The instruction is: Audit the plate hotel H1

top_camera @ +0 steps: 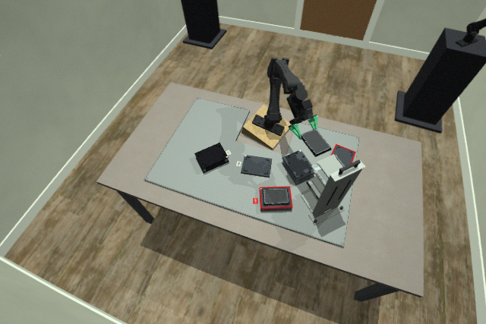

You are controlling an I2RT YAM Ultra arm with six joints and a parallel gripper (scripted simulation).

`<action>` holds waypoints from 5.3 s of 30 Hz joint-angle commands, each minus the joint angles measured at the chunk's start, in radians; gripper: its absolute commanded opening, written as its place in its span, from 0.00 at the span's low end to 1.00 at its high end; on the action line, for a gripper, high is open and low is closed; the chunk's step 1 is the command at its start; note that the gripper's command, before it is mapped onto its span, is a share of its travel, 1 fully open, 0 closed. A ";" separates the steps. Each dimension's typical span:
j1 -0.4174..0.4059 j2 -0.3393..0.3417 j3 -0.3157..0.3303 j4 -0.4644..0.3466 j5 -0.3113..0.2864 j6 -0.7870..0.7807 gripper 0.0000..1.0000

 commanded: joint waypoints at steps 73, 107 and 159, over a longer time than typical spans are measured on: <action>-0.015 -0.220 -0.291 0.101 -0.022 -0.002 0.86; 0.038 -0.262 -0.424 0.199 0.028 0.016 0.86; 0.109 -0.306 -0.602 0.356 0.096 0.040 0.86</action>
